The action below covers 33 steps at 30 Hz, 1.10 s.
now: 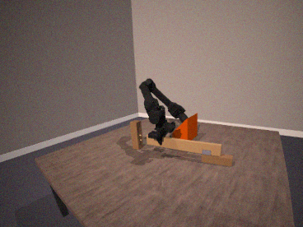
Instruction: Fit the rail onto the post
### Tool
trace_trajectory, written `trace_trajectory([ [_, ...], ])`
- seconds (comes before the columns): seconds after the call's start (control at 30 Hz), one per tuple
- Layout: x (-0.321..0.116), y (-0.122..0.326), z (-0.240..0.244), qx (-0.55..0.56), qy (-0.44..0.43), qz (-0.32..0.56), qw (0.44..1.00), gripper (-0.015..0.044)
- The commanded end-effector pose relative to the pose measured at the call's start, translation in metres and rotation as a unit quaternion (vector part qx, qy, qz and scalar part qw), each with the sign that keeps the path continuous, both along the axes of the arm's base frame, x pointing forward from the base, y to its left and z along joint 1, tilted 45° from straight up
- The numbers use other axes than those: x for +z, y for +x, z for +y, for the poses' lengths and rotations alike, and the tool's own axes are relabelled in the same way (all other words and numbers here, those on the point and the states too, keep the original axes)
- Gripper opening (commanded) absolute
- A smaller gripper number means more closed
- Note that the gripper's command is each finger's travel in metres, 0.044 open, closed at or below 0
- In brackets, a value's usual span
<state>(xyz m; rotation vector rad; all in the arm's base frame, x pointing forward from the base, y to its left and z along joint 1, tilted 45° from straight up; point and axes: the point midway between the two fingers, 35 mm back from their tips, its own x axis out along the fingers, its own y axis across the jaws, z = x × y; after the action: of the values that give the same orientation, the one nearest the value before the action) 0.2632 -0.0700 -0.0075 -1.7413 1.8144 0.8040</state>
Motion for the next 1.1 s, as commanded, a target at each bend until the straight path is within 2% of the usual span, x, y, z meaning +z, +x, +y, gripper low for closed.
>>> trace_trajectory([
  [0.0, 0.0007, 0.001, 0.0029, 0.003, 0.003, -0.002, 1.0, 0.0],
  [1.07, 0.0014, -0.0003, 0.0002, 0.003, 0.003, -0.002, 1.0, 0.0],
])
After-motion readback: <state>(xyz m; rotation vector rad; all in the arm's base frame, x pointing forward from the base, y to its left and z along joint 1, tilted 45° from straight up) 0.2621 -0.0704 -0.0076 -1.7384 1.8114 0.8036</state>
